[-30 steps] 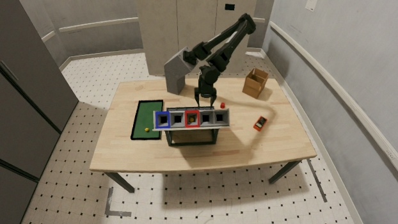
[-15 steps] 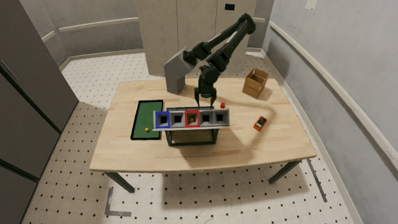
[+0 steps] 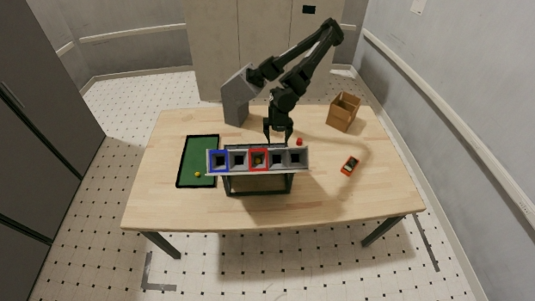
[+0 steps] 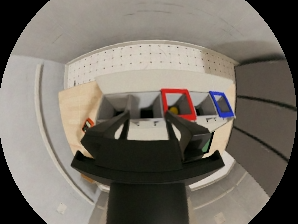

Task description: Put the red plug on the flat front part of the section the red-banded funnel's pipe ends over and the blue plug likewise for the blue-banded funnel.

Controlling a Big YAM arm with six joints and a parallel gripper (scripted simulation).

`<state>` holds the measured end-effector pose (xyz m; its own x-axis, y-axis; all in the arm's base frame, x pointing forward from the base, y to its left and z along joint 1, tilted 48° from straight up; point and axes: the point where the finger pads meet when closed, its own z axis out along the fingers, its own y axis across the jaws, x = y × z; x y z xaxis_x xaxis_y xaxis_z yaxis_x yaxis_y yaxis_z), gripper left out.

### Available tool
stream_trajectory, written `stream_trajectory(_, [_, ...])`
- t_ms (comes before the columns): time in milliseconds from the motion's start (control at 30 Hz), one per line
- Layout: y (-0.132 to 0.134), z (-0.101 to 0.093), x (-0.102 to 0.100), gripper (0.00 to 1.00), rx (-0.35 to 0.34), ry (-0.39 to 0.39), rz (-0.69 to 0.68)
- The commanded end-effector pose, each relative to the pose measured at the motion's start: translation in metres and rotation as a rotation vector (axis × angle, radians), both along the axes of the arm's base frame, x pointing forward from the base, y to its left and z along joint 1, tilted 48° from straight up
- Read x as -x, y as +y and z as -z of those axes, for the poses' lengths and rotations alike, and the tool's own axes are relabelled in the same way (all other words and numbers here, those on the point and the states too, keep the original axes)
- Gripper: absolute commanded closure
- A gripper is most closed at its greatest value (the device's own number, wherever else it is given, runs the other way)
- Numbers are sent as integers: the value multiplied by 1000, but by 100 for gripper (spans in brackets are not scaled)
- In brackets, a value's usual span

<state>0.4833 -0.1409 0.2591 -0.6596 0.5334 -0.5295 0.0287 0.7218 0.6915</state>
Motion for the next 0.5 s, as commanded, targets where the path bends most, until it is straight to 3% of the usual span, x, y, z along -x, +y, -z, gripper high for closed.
stream_trajectory(0, [-14, -33, -7, 41, 40, -54, 5])
stream_trajectory(467, [-16, -40, -9, 41, 39, -54, 5])
